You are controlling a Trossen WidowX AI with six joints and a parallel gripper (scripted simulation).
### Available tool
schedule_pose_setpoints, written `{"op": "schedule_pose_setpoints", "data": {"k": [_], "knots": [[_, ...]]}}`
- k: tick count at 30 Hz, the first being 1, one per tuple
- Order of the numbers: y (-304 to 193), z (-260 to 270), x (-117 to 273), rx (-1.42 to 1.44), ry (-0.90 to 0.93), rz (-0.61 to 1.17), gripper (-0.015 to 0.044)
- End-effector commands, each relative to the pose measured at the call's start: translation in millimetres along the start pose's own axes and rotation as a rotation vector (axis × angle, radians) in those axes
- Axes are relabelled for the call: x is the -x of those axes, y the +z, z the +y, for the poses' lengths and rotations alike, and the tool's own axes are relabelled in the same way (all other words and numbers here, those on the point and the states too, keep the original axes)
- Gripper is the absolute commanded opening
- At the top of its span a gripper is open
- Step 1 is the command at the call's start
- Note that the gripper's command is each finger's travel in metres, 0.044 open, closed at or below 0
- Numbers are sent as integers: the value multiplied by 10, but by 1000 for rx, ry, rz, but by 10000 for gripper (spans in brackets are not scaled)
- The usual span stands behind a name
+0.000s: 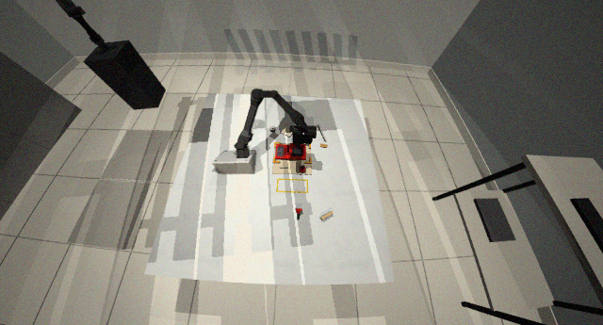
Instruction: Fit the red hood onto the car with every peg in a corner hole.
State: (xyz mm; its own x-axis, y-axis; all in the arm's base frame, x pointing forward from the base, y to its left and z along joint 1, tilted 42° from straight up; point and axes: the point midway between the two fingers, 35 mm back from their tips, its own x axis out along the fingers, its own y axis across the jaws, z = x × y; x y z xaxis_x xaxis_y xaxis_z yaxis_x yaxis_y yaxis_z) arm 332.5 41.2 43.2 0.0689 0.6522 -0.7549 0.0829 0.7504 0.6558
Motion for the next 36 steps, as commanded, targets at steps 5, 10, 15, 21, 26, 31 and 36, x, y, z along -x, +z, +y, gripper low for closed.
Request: {"op": "schedule_pose_setpoints", "data": {"k": [5,10,15,21,26,31,36], "knots": [[5,1,-1,-1,3,-2,0],[5,1,-17,-1,3,-2,0],[6,1,-38,-1,3,-2,0],[7,2,-63,-1,4,-2,0],[8,2,-84,-1,4,-2,0],[8,3,-105,-1,4,-2,0],[8,3,-121,-1,4,-2,0]]}}
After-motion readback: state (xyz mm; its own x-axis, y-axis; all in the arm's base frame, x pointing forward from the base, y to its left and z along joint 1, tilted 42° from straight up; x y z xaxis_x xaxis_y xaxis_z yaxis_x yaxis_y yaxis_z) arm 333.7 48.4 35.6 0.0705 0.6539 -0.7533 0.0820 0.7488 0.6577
